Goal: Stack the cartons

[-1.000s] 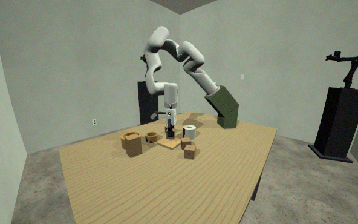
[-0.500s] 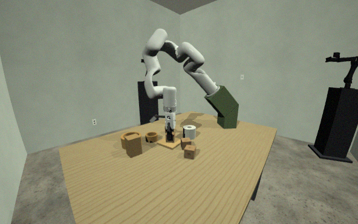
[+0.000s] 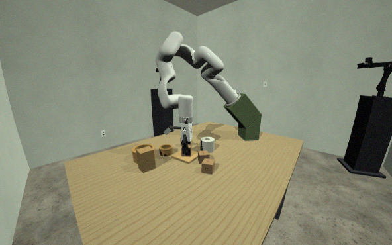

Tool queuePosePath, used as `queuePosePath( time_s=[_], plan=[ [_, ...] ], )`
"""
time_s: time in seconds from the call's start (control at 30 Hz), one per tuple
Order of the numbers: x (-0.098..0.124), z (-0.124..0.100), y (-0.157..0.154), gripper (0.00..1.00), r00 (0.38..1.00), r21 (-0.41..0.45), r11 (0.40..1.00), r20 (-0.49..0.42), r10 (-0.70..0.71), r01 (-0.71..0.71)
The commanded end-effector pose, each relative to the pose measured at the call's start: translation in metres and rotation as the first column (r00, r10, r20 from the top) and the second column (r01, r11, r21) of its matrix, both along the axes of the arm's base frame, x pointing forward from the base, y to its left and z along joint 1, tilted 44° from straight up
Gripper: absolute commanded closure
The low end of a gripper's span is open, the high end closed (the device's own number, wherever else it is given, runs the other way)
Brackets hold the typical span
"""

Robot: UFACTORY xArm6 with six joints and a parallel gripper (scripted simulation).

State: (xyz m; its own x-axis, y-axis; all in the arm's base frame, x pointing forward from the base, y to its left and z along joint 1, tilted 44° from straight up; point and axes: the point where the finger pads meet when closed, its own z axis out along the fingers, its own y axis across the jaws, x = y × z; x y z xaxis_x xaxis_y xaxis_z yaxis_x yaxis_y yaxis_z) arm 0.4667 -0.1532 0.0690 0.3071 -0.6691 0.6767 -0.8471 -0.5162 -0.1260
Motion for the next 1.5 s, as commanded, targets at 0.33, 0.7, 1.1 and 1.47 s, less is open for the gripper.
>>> queuePosePath(
  time_s=[0.33,0.7,1.1,1.47],
  plan=[
    [0.001,0.001,0.000,0.00,1.000,0.000,1.000,0.002,0.001,-0.001],
    [0.001,0.001,0.000,0.00,1.000,0.000,1.000,0.002,0.001,-0.001],
    [-0.007,0.013,0.009,0.00,1.000,-0.001,1.000,0.002,0.001,-0.001],
    [-0.027,0.045,0.034,0.00,1.000,0.000,1.000,0.003,0.001,-0.001]
  ],
)
